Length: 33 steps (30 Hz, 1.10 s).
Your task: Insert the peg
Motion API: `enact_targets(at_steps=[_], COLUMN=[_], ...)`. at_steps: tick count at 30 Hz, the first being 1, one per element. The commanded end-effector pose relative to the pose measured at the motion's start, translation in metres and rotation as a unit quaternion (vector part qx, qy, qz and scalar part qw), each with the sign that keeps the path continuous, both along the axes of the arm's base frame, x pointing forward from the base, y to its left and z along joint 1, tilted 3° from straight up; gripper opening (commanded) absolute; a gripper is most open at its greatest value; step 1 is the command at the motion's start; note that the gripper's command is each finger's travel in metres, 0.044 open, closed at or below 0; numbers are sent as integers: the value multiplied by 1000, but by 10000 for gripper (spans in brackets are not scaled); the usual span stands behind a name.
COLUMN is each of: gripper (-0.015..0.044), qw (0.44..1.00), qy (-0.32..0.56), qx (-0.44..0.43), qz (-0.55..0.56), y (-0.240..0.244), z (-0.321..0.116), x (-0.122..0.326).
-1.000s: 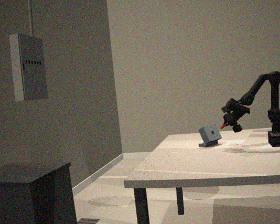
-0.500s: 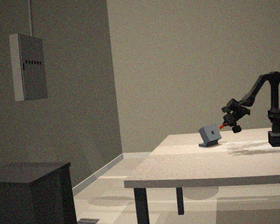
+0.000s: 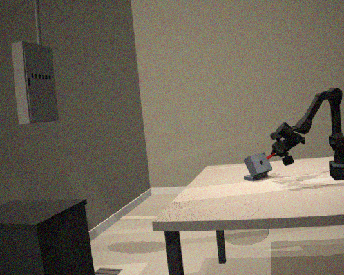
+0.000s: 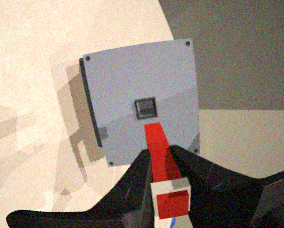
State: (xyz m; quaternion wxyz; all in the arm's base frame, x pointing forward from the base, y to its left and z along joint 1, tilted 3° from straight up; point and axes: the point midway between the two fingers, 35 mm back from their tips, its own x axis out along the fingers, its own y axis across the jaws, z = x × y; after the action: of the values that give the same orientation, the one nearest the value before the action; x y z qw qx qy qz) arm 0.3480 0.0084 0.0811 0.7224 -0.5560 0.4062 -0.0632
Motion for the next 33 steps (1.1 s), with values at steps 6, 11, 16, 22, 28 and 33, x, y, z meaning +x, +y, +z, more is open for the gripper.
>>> enact_targets(at_steps=[6, 11, 16, 22, 28, 33], gripper=[0, 0, 0, 0, 0, 0], qw=[1000, 1000, 1000, 1000, 1000, 1000], qy=[-1, -4, -6, -9, -9, -9], qx=[-7, -9, -11, -14, -14, -14], qz=[6, 8, 10, 11, 11, 12], y=[-4, -6, -7, -9, -10, -14], z=[-8, -10, -12, -14, -15, -17], x=[6, 10, 12, 14, 16, 20])
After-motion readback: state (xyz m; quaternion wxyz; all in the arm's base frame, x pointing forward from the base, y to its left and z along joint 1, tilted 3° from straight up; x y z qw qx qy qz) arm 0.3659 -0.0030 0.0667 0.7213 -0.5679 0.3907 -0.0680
